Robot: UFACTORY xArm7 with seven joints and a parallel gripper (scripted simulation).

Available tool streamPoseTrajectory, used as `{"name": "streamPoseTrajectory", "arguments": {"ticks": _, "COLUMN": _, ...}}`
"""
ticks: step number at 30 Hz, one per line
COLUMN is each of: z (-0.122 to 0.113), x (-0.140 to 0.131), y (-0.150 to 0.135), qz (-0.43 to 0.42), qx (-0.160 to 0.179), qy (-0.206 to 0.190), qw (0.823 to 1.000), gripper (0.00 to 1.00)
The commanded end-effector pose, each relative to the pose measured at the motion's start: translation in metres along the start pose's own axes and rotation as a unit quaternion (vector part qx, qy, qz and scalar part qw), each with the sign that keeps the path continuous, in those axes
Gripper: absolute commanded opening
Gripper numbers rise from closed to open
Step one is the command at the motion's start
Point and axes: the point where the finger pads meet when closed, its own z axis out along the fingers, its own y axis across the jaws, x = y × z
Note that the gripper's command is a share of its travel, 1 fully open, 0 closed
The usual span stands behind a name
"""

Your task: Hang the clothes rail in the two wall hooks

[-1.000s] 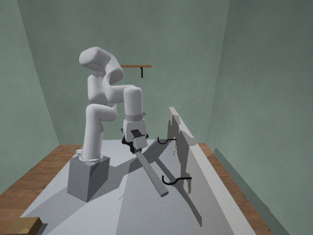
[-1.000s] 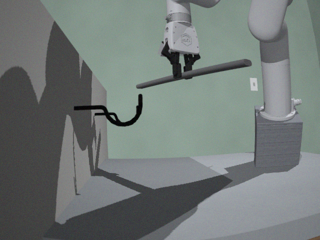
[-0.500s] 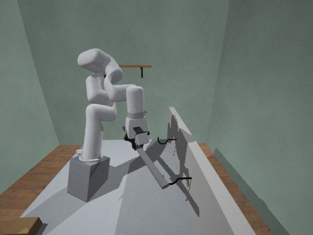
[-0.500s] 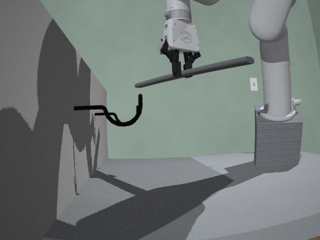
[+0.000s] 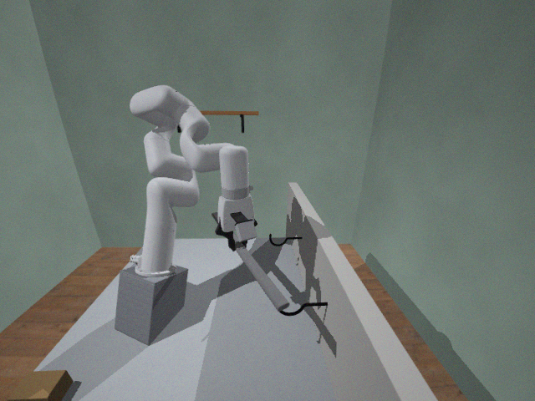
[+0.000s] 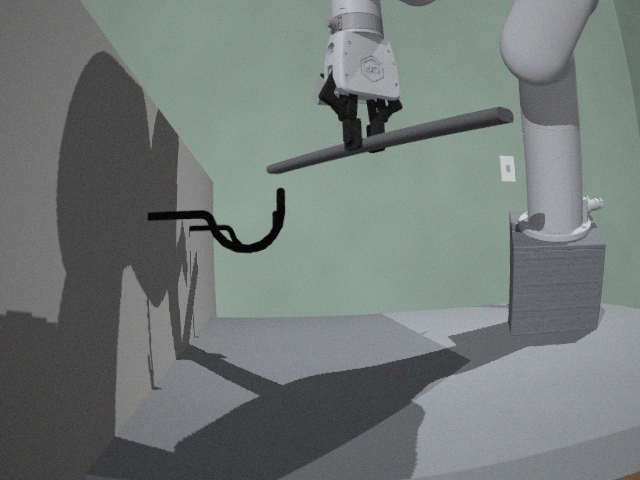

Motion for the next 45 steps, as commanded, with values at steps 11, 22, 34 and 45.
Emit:
{"name": "streamPoseTrajectory", "arguments": {"ticks": 11, "z": -0.001, "x": -0.019, "y": -0.015, "qz": 0.0, "qx": 0.001, "qy": 0.002, "qw": 1.0, "gripper": 0.0}}
{"name": "streamPoseTrajectory", "arguments": {"ticks": 22, "z": -0.001, "x": -0.02, "y": -0.016, "qz": 0.0, "qx": 0.001, "qy": 0.002, "qw": 1.0, "gripper": 0.0}}
{"name": "streamPoseTrajectory", "arguments": {"ticks": 34, "z": -0.001, "x": -0.02, "y": -0.016, "qz": 0.002, "qx": 0.001, "qy": 0.002, "qw": 1.0, "gripper": 0.0}}
{"name": "streamPoseTrajectory", "arguments": {"ticks": 45, "z": -0.001, "x": -0.02, "y": -0.016, "qz": 0.027, "qx": 0.001, "qy": 0.002, "qw": 1.0, "gripper": 0.0}}
